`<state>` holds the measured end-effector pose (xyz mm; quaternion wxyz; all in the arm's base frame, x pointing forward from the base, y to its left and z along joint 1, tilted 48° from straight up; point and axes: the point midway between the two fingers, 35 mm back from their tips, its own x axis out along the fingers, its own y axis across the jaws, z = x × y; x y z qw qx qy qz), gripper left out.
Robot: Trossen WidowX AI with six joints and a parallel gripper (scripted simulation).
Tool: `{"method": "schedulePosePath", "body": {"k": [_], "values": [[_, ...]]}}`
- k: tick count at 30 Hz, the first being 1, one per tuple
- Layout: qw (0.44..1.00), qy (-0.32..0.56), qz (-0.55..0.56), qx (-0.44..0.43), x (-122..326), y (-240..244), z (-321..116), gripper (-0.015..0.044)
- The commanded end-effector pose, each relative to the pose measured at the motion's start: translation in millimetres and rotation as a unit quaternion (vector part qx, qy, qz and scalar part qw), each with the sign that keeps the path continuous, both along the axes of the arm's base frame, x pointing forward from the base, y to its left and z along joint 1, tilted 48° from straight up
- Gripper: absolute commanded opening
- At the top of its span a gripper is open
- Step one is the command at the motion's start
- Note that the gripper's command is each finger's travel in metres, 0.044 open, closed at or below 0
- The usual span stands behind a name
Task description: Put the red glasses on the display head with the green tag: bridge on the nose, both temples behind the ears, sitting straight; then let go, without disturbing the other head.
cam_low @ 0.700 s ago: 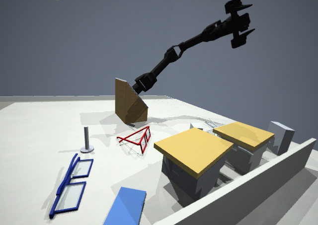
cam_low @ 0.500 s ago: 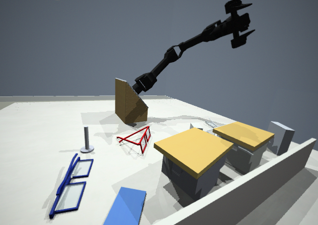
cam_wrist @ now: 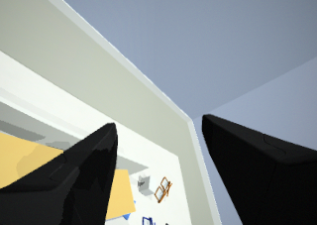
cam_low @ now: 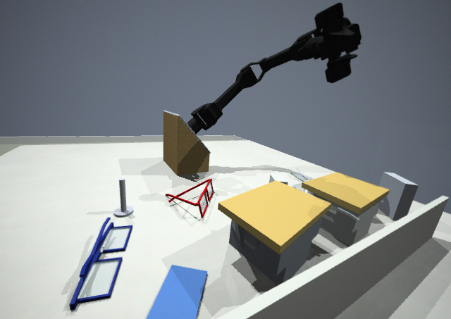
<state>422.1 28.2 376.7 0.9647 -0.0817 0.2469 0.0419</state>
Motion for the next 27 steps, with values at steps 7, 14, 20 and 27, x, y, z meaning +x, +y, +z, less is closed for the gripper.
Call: {"method": "schedulePosePath", "body": {"k": [7,14,20,27], "values": [[0.969,0.225,0.017,0.105,17.1,0.7,-175.1,0.0200],[0.903,0.378,0.002,0.206,-12.3,0.3,-287.6,0.0200],[0.807,0.503,-0.031,0.308,-68.3,3.3,-370.0,0.0200],[0.654,0.615,-0.089,0.432,-155.0,16.5,-428.9,0.0200]]}}
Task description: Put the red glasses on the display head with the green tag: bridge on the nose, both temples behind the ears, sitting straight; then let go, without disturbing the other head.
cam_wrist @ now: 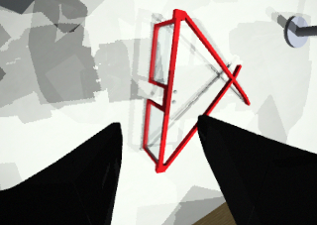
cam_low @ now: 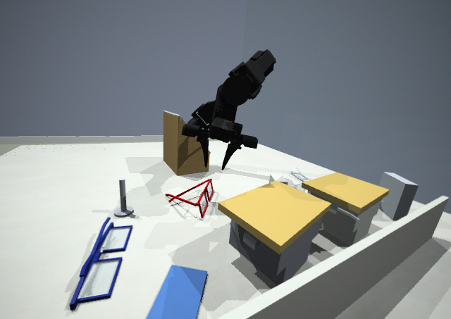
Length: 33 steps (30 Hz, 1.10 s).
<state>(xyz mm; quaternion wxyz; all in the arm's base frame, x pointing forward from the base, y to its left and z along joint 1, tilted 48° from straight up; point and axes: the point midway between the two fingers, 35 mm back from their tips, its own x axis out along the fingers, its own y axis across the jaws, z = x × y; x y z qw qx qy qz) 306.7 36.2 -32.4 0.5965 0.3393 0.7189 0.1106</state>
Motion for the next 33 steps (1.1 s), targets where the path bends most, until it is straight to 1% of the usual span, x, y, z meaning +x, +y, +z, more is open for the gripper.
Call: {"method": "schedulePosePath", "body": {"k": [1,9,12,22,33], "values": [[0.994,0.086,-0.043,0.059,-39.1,8.8,-20.6,0.0200],[0.993,0.092,-0.047,0.064,-37.5,9.3,-22.9,0.0200],[0.993,0.092,-0.047,0.064,-37.5,9.3,-22.9,0.0121],[0.993,0.092,-0.047,0.064,-37.5,9.9,-23.5,0.0120],[0.993,0.092,-0.047,0.063,-36.8,22.2,-34.1,0.0120]]}}
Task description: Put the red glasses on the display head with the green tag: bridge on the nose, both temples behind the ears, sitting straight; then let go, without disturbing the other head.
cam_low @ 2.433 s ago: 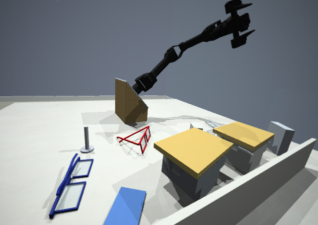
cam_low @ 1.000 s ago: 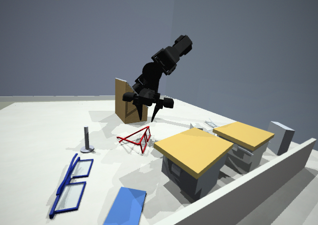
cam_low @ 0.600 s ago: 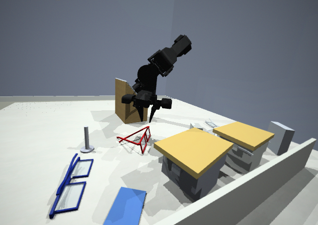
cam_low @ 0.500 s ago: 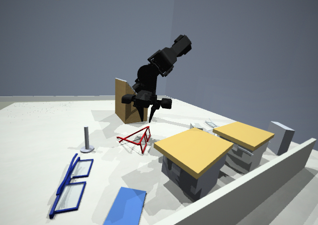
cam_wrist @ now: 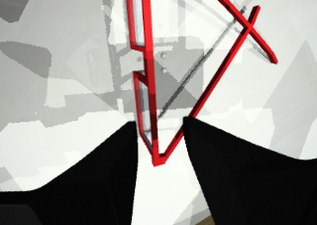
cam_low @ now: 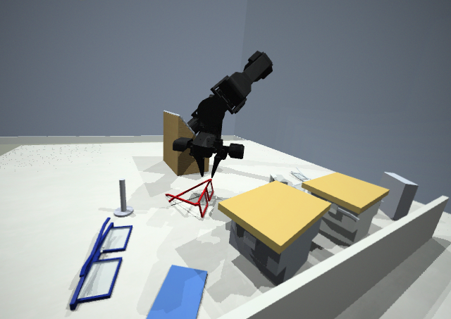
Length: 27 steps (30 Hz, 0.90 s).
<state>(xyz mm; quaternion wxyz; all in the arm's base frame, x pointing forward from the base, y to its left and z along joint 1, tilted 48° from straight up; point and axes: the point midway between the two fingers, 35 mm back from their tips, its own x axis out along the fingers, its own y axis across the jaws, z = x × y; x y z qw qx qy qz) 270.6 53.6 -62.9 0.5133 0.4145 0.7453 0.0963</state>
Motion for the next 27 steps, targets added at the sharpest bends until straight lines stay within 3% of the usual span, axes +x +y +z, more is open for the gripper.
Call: {"method": "schedulePosePath", "body": {"k": [1,27], "values": [[1.000,0.003,-0.003,0.003,-0.7,6.0,-4.7,0.0120],[1.000,0.004,-0.003,0.005,-4.1,39.5,-30.0,0.0120]]}}
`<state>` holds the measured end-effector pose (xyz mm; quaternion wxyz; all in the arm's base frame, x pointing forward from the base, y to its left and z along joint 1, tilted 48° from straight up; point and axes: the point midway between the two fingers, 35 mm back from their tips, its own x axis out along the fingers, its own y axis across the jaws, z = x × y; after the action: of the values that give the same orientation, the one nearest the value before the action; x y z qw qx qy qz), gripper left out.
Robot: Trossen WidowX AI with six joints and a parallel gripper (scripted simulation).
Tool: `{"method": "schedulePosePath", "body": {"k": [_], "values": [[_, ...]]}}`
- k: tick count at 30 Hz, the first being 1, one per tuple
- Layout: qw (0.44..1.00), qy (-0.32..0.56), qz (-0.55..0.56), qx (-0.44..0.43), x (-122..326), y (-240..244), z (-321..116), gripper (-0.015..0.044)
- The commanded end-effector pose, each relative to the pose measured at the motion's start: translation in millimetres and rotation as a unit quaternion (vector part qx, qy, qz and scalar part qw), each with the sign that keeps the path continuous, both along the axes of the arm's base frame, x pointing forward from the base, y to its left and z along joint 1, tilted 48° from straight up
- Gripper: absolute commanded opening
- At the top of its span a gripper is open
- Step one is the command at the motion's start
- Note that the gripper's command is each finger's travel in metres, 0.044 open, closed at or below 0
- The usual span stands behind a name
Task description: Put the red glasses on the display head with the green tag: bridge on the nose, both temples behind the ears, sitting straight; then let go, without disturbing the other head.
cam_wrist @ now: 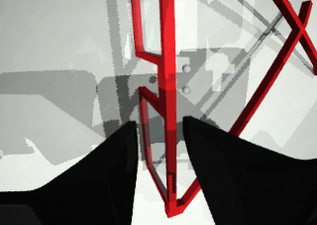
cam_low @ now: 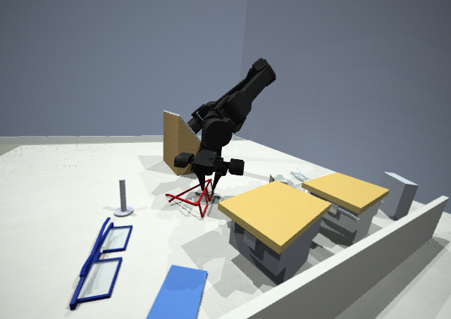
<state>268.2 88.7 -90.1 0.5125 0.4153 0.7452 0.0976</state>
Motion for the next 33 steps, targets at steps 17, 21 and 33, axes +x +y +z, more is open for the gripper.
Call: {"method": "schedulePosePath", "body": {"k": [17,21,33], "values": [[1.000,0.003,-0.001,0.001,-2.8,2.6,-4.0,0.0067],[1.000,0.003,-0.001,0.001,-2.8,2.6,-4.0,0.0040],[1.000,0.003,-0.001,0.001,-2.8,2.6,-4.0,0.0000]]}}
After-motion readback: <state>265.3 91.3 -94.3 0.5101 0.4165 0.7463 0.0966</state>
